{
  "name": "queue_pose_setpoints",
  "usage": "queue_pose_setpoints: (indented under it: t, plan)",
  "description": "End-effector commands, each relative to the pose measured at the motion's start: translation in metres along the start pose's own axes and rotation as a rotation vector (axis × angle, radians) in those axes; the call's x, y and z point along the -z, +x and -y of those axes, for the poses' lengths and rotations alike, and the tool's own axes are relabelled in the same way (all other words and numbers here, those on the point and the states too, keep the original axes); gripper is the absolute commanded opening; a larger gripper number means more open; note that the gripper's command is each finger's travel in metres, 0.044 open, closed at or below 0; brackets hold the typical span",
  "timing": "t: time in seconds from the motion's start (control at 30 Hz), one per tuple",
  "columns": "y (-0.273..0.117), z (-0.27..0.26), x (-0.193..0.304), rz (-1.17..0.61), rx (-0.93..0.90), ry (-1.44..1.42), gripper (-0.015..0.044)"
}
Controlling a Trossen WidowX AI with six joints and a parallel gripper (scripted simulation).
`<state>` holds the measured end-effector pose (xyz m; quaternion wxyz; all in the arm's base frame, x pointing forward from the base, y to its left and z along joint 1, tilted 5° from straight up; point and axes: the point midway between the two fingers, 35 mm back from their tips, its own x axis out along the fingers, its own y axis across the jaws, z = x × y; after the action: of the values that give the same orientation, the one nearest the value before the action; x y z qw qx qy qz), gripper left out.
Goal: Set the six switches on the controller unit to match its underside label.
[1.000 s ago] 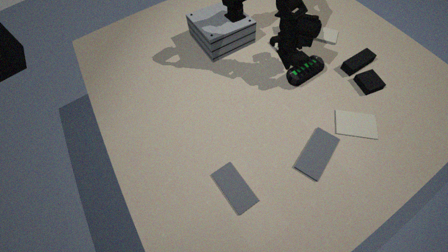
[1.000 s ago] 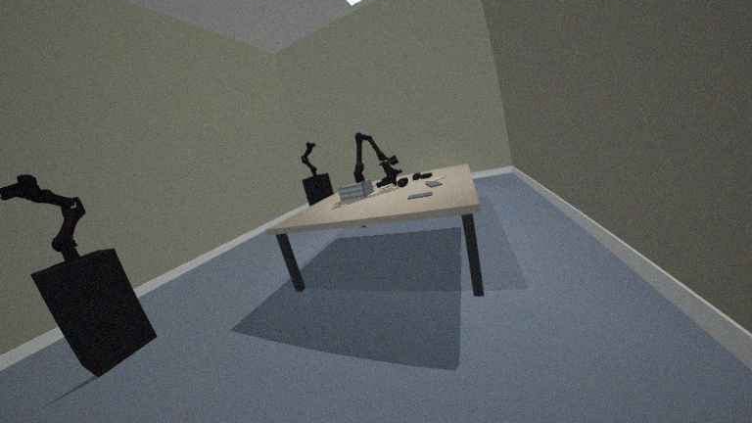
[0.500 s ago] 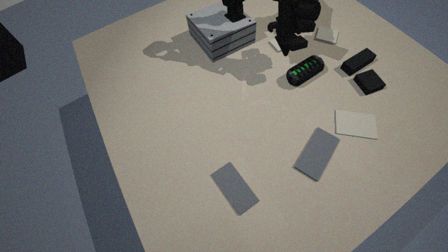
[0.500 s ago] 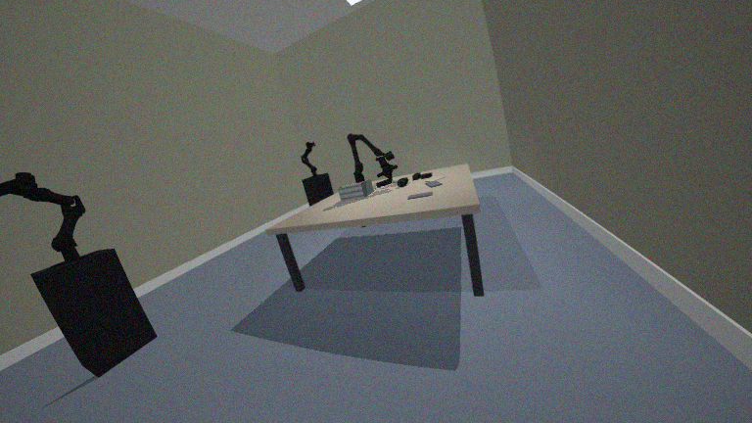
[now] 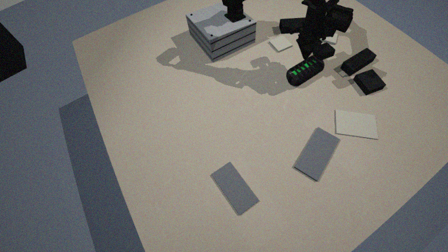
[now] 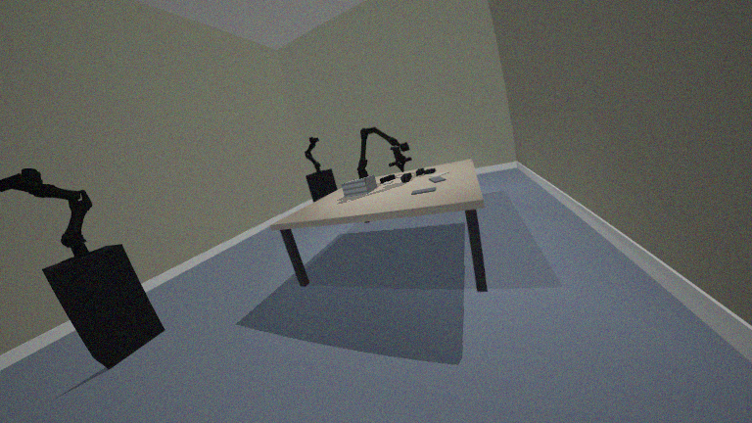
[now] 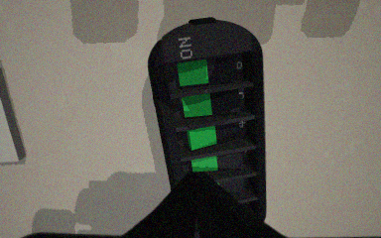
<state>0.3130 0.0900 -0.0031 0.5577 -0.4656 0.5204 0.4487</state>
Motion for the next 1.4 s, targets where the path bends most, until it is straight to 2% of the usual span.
queue_pose_setpoints:
  t: [0.0,0.77,1.37]
  plan:
    - [0.002,0.013,-0.011,0.000,-0.068,-0.032,0.0000]
    - [0.018,0.070,-0.059,0.026,-0.372,-0.171,0.0000]
    - [0.018,0.071,-0.060,0.028,-0.381,-0.174,0.0000]
